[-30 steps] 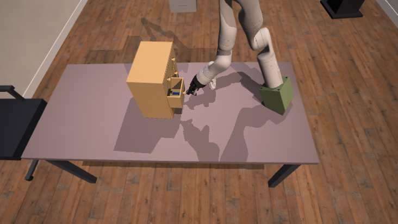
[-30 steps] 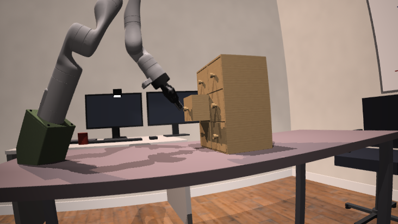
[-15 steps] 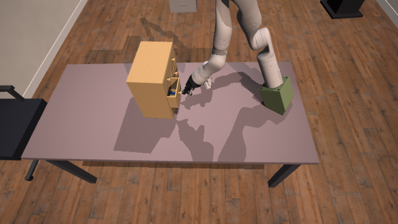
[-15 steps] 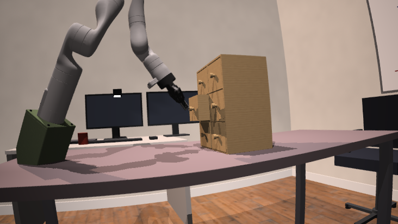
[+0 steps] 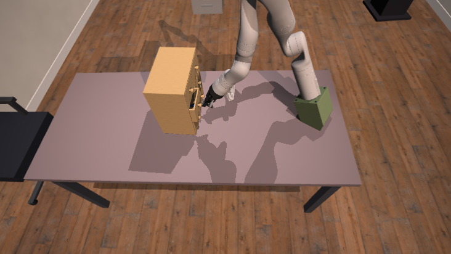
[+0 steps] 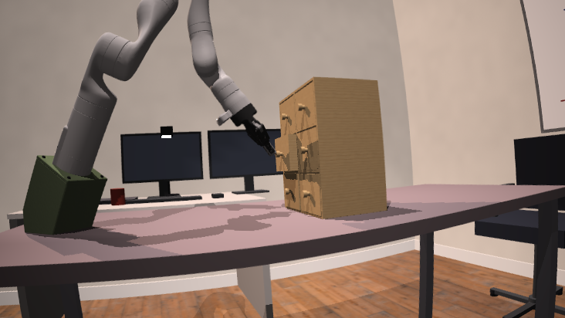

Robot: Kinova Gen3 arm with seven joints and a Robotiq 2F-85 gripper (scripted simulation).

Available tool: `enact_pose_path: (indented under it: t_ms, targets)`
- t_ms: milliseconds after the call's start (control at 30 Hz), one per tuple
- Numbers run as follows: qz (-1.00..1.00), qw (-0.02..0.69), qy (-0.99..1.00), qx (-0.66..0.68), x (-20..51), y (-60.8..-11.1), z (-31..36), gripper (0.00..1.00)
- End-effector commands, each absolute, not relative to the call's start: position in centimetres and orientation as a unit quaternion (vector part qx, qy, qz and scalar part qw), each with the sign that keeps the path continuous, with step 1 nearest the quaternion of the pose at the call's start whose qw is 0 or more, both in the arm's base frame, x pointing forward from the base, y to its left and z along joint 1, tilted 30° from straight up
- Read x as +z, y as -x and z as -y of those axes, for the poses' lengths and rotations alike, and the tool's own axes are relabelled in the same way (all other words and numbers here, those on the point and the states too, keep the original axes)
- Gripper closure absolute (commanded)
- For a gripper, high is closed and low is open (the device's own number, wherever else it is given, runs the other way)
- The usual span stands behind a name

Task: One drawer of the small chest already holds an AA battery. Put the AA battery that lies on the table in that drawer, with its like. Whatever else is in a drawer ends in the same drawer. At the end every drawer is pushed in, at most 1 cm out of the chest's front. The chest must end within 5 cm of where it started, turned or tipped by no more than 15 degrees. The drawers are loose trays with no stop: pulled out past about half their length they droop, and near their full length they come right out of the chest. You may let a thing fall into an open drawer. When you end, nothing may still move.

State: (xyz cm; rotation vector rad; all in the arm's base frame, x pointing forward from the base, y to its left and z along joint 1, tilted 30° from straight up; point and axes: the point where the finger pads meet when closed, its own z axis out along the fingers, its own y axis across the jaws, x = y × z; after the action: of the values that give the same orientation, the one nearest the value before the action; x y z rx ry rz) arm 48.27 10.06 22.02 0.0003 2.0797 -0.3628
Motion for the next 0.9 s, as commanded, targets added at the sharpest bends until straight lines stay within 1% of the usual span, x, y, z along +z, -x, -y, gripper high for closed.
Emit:
enact_pose_path:
  t_ms: [0, 867]
  targets:
    - [-0.856, 0.494, -0.003, -0.149, 22.3, -48.8, -10.0, 1.00]
    - [-0.856, 0.494, -0.003, -0.149, 22.9, -50.1, -9.9, 1.00]
